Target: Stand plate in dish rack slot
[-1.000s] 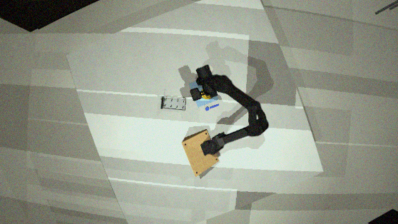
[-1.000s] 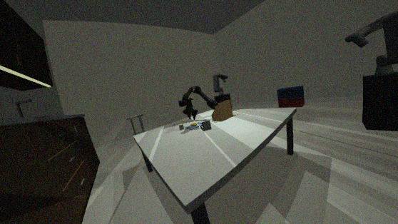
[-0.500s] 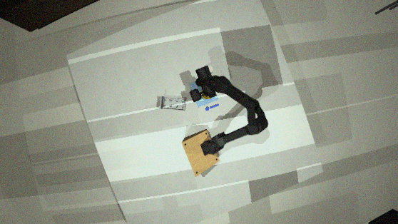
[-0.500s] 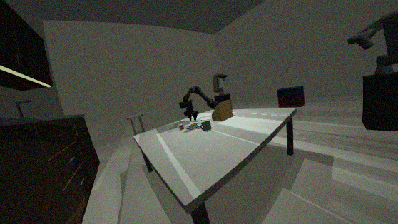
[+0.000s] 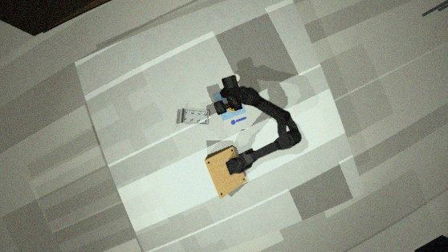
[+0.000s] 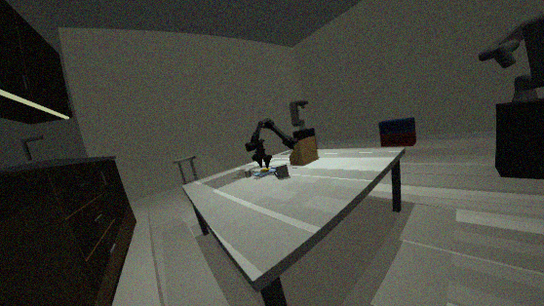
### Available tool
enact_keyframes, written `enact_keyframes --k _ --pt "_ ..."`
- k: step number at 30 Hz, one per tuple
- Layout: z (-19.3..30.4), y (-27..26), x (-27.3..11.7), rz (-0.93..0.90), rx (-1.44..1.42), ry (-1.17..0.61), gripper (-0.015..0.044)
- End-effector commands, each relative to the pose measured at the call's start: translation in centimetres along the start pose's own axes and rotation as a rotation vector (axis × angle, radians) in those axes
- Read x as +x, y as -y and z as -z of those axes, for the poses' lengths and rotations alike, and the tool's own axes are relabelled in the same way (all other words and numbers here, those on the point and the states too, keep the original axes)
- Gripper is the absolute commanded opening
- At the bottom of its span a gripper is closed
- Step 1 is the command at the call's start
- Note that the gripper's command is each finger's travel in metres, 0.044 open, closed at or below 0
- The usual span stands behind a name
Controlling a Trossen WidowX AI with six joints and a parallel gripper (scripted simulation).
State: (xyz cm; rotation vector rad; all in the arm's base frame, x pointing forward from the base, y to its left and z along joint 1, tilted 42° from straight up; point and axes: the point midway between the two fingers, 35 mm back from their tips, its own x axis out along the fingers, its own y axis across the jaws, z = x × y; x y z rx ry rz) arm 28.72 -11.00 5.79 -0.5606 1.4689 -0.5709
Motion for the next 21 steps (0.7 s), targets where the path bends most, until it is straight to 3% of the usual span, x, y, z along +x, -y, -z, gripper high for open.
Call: enact_keyframes --k 1,21 --pt "0.1 -0.1 0.8 0.003 -0.008 -0.003 0.0400" --pt "0.2 0.0 2.4 0.005 -0.008 -0.003 0.0400"
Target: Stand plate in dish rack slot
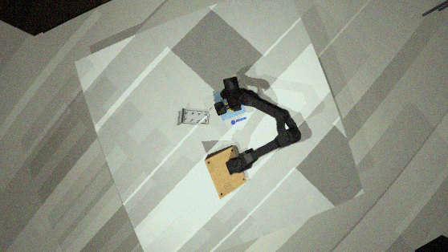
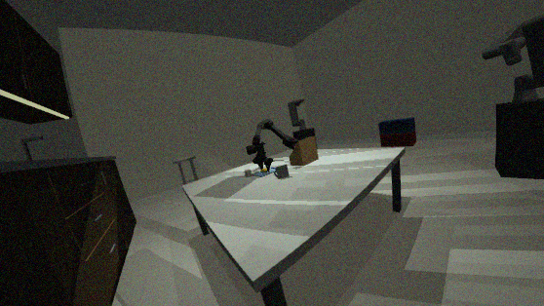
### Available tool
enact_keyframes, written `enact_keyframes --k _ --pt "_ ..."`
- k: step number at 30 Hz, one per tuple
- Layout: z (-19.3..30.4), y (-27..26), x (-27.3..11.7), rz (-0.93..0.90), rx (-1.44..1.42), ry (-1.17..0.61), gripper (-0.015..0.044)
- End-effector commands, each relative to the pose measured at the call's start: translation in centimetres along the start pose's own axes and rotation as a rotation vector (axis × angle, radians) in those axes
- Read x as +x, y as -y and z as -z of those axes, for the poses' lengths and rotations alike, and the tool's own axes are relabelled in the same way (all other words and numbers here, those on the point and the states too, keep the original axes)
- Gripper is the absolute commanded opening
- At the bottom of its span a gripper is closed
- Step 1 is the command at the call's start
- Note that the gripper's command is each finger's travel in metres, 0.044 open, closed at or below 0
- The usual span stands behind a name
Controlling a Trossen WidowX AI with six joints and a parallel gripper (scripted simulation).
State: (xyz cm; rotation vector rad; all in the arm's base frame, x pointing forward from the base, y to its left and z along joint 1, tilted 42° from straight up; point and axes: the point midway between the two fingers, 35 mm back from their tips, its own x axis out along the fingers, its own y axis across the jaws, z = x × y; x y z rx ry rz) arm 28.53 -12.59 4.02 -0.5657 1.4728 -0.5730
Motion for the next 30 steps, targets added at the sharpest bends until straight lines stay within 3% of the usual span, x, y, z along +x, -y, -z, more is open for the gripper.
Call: enact_keyframes --k 1,11,23,30 --pt "0.0 0.0 0.1 0.001 -0.004 0.000 0.0393" --pt "0.0 0.0 0.1 0.001 -0.004 0.000 0.0327" --pt "-1.2 -0.5 -4.6 -0.015 -0.005 0.002 0.0012" --pt "-1.6 -0.7 -8.1 -0.020 -0.005 0.002 0.0000"
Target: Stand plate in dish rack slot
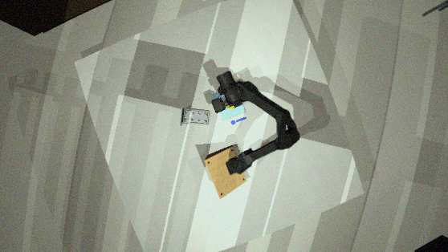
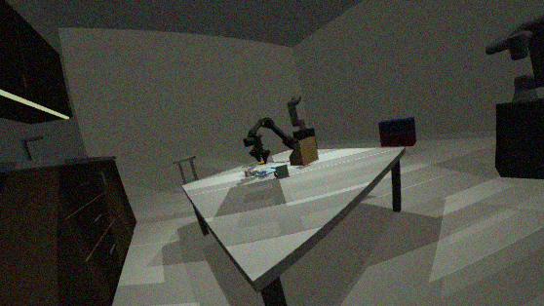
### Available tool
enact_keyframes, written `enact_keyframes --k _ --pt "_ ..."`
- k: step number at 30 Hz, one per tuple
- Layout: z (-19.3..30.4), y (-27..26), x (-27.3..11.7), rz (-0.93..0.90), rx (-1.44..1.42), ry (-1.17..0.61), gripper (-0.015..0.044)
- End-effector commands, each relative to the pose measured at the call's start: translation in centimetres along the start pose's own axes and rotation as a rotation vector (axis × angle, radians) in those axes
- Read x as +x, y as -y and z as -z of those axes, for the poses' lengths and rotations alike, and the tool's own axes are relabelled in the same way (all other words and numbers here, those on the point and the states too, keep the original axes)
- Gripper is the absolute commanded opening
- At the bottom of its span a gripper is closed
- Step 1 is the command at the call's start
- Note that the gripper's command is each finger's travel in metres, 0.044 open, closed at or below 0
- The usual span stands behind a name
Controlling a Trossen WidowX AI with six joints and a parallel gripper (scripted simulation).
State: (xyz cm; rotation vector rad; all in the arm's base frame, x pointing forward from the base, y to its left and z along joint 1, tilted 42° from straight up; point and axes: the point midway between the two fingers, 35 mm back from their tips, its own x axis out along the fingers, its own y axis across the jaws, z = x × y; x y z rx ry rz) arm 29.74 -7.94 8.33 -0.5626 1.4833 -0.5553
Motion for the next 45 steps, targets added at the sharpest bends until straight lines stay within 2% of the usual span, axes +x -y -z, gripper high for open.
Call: enact_keyframes --k 1,21,26,39,45 --pt "-0.3 -0.1 -2.3 -0.006 0.006 0.005 0.0000" --pt "-0.4 -0.4 -10.6 0.008 0.006 0.003 0.0000" --pt "-0.2 -0.9 -10.9 0.007 0.028 0.004 0.0000" --pt "5.0 -10.6 -10.8 0.003 0.455 0.002 0.0000" --pt "5.4 -11.0 -10.7 0.004 0.478 0.002 0.0000"
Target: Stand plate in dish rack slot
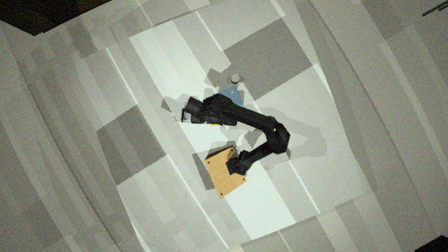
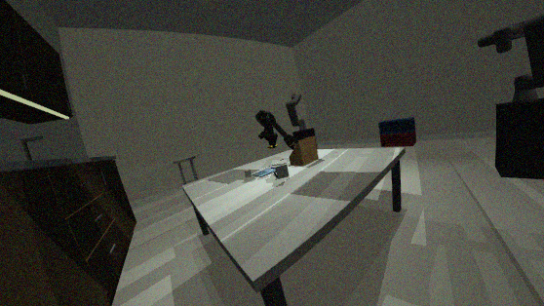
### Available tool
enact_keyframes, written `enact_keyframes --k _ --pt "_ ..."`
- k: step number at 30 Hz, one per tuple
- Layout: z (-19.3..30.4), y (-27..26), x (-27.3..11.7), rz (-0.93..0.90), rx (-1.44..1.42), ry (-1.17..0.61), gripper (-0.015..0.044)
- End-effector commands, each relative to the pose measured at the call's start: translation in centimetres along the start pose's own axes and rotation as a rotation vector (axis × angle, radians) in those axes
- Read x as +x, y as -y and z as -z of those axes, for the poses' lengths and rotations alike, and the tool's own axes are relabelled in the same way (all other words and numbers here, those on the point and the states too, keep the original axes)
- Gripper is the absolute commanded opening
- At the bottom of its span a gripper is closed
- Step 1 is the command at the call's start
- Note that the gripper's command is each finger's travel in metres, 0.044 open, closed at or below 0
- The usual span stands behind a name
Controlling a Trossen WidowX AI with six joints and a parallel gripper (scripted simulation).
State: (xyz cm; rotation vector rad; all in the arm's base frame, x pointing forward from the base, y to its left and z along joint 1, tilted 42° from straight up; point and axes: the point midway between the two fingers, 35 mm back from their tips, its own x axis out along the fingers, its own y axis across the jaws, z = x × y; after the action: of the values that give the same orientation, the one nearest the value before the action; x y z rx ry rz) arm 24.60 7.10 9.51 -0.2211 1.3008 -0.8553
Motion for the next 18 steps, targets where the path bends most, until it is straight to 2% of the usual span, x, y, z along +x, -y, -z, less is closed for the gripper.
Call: enact_keyframes --k 1,18 --pt "0.6 -0.2 0.1 0.000 0.037 -0.003 0.0000" --pt "1.6 -1.1 4.1 -0.150 -0.221 -0.225 0.0000"
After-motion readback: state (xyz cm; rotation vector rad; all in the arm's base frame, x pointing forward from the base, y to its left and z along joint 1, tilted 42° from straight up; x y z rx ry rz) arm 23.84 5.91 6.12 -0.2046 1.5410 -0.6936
